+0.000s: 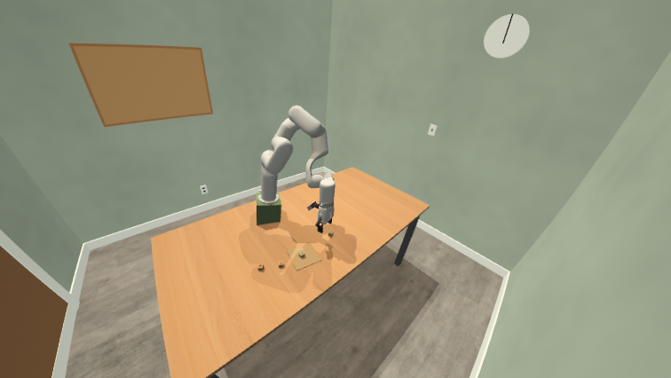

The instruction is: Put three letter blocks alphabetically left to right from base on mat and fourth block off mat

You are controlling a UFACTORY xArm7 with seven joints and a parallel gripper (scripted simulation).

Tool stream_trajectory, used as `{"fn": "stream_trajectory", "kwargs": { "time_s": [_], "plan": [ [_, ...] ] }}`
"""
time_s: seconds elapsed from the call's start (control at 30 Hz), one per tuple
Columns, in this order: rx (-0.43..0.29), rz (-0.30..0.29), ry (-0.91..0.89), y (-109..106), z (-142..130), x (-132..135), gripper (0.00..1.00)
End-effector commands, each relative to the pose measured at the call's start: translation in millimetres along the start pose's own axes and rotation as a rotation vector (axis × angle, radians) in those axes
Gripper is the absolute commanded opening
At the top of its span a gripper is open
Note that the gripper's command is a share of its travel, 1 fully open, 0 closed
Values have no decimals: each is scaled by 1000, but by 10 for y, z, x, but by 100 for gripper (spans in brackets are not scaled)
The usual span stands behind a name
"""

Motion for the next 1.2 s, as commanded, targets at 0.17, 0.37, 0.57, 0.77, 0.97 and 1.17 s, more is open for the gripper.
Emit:
{"fn": "stream_trajectory", "kwargs": {
  "time_s": [0.17, 0.37, 0.57, 0.77, 0.97, 1.17],
  "plan": [
    [-7, -1, -118, 176, 46, 693, 63],
    [-7, -1, -118, 176, 46, 693, 63],
    [-7, -1, -118, 176, 46, 693, 63],
    [-7, -1, -118, 176, 46, 693, 63],
    [-7, -1, -118, 176, 46, 693, 63],
    [-7, -1, -118, 176, 46, 693, 63]
  ]
}}
Point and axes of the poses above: the point where the finger pads meet when closed, its own y axis out along the fingers, its own x axis across the jaws, z = x × y, the point moved 6 cm from there along -y, back along the fingers, and after that the axes turned 7 degrees about y, right-handed, at the moved point
